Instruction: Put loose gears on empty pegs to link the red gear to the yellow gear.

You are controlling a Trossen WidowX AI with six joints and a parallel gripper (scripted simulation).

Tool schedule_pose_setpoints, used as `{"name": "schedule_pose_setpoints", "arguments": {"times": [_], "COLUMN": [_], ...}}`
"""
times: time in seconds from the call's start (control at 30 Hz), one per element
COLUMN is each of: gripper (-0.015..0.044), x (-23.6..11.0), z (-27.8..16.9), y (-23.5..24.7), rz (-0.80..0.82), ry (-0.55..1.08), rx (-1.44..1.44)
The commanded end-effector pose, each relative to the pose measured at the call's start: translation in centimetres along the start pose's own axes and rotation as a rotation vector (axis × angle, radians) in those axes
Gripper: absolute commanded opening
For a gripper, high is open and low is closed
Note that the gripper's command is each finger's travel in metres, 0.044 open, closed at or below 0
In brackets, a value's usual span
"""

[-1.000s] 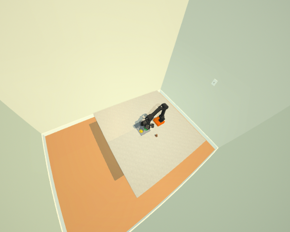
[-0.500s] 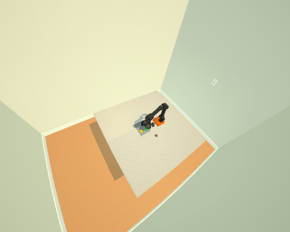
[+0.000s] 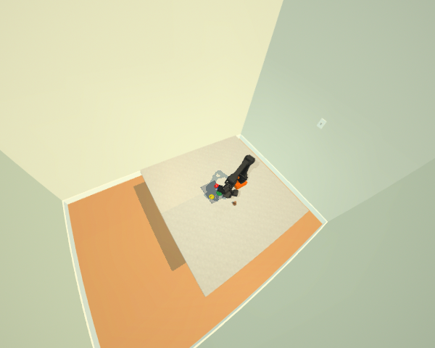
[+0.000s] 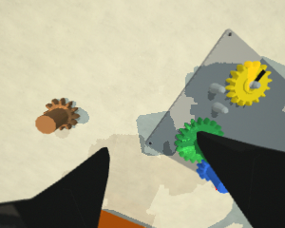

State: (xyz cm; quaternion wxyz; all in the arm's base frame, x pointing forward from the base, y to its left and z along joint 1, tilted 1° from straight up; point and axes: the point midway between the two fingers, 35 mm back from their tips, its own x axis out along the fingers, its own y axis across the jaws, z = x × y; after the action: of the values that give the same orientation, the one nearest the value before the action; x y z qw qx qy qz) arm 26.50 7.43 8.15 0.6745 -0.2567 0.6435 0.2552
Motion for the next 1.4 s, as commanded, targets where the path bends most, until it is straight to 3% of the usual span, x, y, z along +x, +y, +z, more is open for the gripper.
{"name": "schedule_pose_setpoints", "arguments": {"times": [0.0,0.2,1.37], "gripper": [0.0429,0.044,0.044], "x": [0.2,0.3,5.3], "z": [1.2,2.1,1.9], "y": [3.9,10.4,10.5], "rz": [0.002,0.006,0.006], "ry": [0.007,0.005,0.006], "rx": [0.121,0.318,0.324]}}
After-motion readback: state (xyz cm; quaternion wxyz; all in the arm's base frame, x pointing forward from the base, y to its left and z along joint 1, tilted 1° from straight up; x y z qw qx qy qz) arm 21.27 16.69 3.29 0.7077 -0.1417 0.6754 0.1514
